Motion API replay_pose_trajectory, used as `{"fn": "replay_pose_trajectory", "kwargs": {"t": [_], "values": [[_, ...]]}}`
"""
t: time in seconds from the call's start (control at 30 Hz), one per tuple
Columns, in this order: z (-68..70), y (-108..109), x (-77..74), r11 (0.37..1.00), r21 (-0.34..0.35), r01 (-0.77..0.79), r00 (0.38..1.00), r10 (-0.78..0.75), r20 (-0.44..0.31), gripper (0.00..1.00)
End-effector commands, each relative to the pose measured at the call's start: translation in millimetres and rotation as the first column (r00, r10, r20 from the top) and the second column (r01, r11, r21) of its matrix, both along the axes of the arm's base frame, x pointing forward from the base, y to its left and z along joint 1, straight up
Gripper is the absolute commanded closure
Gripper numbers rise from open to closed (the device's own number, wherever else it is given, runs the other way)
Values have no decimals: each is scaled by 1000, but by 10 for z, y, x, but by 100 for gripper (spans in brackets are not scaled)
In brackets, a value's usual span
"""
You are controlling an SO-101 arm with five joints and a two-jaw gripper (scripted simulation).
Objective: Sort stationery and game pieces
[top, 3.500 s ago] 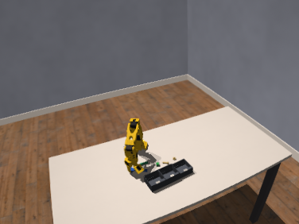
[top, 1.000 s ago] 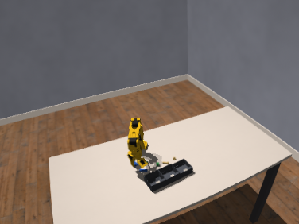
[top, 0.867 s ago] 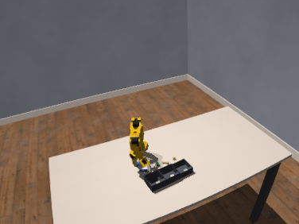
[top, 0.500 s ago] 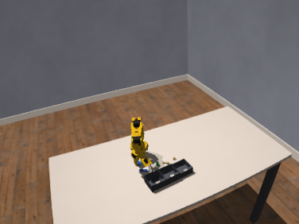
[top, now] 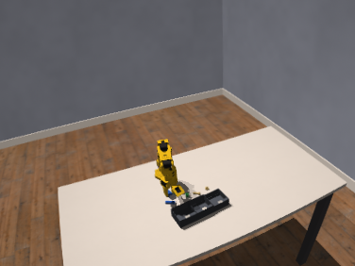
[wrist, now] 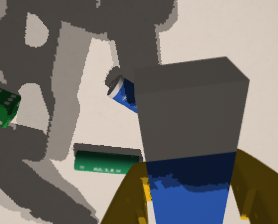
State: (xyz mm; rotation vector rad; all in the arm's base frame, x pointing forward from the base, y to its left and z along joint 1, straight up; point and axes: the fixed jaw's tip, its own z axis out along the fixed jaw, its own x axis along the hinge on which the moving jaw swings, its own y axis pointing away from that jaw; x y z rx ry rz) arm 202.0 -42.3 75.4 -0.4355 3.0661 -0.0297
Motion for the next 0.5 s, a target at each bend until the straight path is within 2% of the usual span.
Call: {"fn": "replay_pose_trajectory", "kwargs": {"t": [0.0,0.23,0.47], "values": [[98,47,88,1000,-6,7,999,-7,47,100],[159,204,181,1000,-1,19,997,-18,72,100],[174,244,201,1000,1,21,997,-21,78,100]]}}
